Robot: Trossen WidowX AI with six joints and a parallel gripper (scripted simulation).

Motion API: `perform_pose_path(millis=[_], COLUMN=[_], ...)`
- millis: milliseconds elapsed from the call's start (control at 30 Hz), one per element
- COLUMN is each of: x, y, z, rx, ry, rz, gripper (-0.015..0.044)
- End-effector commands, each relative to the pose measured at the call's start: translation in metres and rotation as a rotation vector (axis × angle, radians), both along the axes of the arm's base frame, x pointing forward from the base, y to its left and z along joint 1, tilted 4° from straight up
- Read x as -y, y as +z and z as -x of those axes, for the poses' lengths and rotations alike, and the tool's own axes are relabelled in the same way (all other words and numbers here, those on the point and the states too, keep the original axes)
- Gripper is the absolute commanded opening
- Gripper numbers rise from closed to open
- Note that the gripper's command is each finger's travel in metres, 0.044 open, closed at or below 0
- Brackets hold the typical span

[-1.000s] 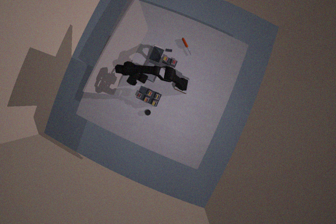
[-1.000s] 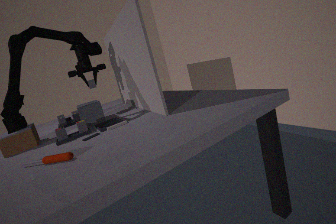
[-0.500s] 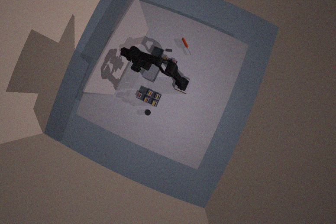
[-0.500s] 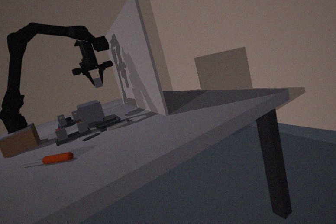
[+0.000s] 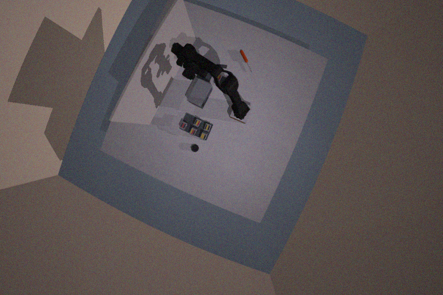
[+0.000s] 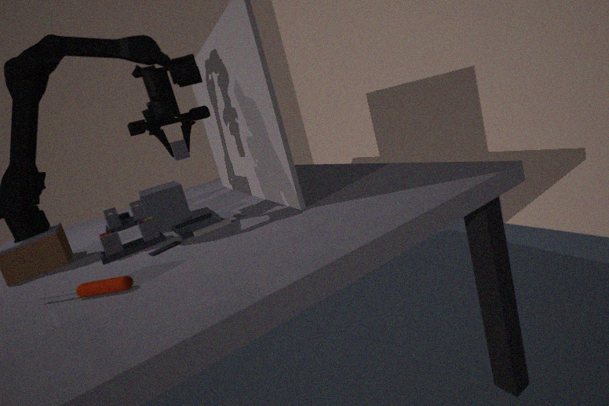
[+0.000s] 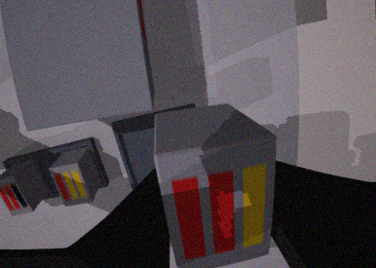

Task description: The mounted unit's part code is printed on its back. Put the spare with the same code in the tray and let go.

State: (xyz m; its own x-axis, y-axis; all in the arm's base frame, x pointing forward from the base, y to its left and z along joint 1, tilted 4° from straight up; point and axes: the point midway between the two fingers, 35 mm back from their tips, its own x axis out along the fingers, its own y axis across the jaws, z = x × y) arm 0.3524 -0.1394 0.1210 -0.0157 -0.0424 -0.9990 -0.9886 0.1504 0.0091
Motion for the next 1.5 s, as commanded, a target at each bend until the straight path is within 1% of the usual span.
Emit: perform_pose_path(millis=[0,233,467,1467], x=[0.028,0.067,0.068,0.073], y=[0.002,0.003,0.002,-0.028], z=[0.011,0.031,0.031,0.027], rx=[-0.005,-0.010,-0.010,-0.010], ry=[0.007,0.016,0.016,0.016], rz=[0.009,0.013,0.013,0.013], gripper=[0.0000,0.0000,0.0000,0.0000])
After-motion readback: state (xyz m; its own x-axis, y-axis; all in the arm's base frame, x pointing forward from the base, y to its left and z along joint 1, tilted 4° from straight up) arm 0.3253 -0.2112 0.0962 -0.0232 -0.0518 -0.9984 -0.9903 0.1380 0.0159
